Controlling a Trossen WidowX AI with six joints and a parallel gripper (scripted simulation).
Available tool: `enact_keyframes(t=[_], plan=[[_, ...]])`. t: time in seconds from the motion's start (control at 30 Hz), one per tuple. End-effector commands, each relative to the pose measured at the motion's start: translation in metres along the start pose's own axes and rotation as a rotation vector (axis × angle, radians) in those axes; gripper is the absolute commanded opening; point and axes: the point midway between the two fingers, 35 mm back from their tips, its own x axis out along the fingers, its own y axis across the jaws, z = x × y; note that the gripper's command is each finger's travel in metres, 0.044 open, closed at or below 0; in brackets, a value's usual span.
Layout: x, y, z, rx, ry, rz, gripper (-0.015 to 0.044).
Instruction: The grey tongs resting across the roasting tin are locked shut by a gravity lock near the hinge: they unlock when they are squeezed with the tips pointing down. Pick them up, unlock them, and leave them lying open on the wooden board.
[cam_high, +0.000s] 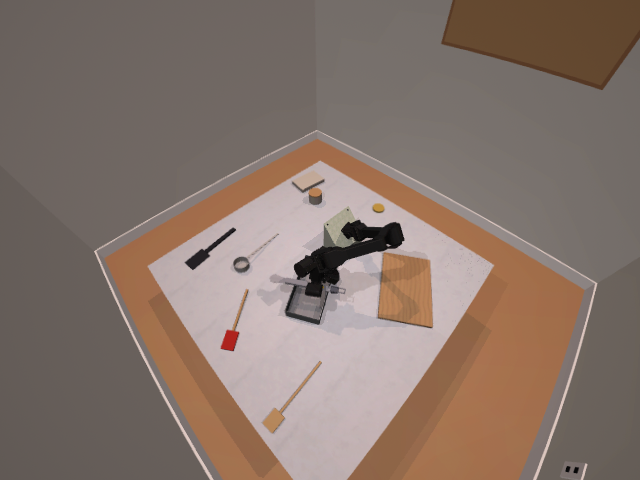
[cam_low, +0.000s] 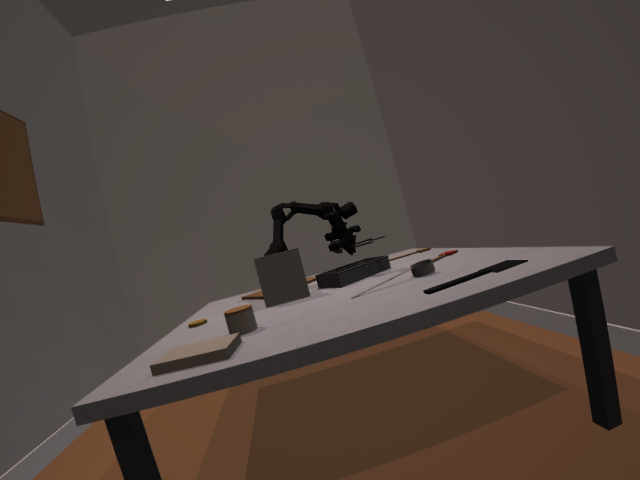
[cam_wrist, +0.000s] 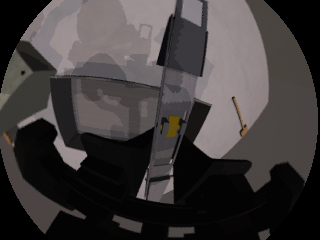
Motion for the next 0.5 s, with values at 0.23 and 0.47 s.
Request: enact_keyframes(t=[0.23,0.47], plan=[[-0.0009,0.0001,0.0009,-0.016,0.000,0.164,-0.0150],[-0.0034,0.0021,0.0058,-0.027,-0.020,0.274,-0.0150]])
